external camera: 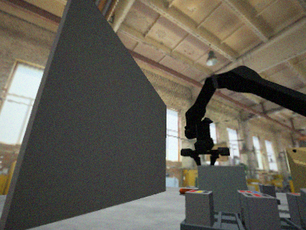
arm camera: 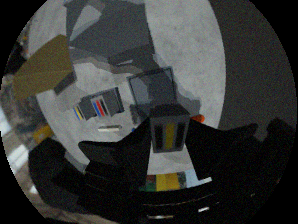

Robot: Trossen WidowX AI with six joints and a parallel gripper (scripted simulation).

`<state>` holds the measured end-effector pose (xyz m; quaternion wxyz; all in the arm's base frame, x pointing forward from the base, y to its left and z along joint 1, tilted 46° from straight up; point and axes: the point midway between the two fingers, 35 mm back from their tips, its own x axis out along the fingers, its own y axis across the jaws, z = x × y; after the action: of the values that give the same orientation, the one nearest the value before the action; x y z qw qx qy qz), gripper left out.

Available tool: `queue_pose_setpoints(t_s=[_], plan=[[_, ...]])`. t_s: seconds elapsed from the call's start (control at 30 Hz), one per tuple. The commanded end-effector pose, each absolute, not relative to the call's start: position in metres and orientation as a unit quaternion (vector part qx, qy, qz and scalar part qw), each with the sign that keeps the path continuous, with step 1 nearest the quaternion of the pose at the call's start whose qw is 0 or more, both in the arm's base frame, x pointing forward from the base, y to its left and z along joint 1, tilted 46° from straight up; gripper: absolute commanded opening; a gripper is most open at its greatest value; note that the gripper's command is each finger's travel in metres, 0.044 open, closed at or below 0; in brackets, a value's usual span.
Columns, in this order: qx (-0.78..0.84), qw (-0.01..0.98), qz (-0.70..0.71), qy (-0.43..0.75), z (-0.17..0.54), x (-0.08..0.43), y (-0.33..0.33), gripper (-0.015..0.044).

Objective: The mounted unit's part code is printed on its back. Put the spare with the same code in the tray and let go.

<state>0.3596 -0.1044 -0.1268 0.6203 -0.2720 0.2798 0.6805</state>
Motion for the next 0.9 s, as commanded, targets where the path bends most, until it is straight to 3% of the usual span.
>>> queue_pose_setpoints(t_s=[0.0, 0.87], plan=[[-0.268, 0.622, 0.680, 0.280, -0.130, 0.358, -0.101, 0.0000], [-0.268, 0.622, 0.680, 0.280, -0.144, 0.355, -0.085, 0.0000]])
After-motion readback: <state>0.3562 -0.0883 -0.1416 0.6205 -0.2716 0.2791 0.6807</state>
